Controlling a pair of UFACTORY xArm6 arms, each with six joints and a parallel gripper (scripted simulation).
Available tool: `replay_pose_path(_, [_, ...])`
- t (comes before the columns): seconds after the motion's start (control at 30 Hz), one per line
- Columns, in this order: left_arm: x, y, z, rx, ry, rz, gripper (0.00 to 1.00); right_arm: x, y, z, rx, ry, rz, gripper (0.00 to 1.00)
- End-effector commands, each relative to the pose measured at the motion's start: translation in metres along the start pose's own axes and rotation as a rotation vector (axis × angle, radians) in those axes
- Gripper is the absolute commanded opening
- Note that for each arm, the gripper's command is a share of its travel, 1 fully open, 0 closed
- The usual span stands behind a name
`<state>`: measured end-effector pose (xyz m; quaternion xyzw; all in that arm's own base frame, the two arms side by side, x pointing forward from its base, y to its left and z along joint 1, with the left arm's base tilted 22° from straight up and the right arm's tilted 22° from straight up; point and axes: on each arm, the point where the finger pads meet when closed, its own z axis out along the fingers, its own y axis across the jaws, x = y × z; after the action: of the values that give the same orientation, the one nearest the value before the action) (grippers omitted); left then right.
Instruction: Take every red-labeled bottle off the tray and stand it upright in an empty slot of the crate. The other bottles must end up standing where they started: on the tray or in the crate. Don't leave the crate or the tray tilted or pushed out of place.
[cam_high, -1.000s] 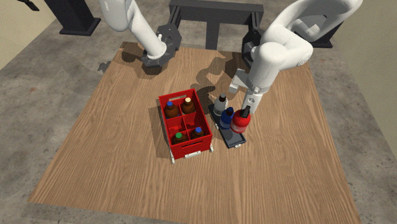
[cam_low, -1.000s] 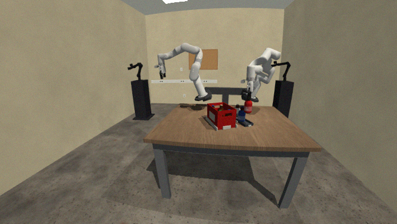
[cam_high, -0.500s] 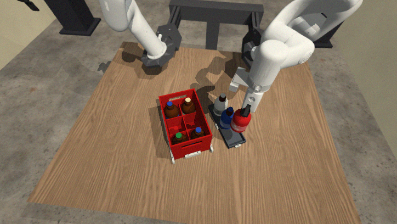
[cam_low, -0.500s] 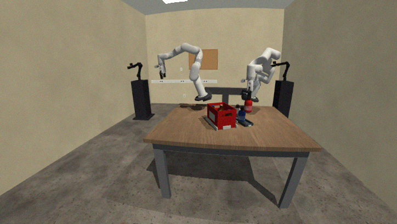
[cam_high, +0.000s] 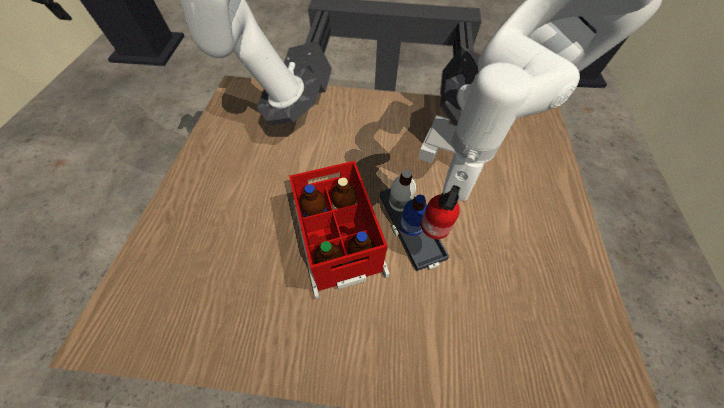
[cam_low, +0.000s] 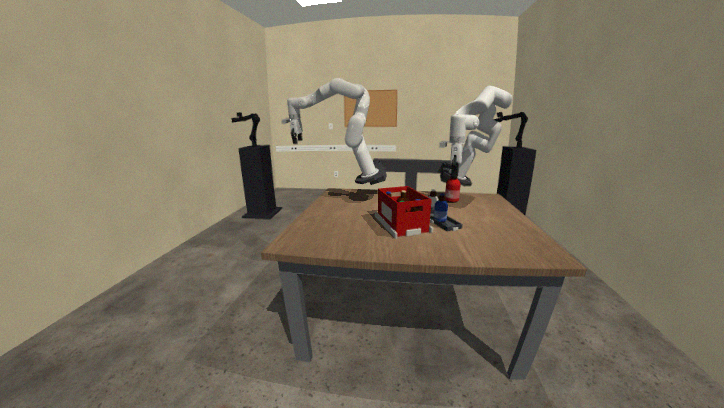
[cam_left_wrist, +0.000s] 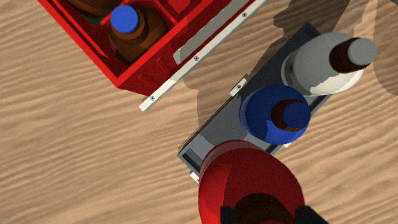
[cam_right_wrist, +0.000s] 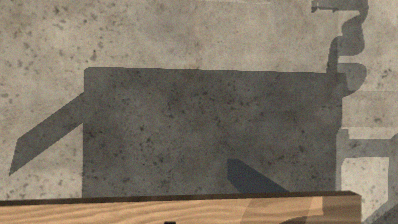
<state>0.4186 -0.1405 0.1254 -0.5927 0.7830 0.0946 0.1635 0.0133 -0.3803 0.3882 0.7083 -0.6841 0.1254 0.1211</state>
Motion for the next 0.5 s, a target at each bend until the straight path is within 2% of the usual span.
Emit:
replay_pose_path(0.0, [0.000,-0.001,-0.007,0.004,0.001,-0.001,0.00,0.001,0.000,-0.002,0.000,0.005,0.000,1.00])
replay_pose_path(0.47, [0.000,-0.001,-0.017,0.004,0.001,-0.001,0.00,0.001,0.000,-0.002,0.000,0.005,0.000,1.00])
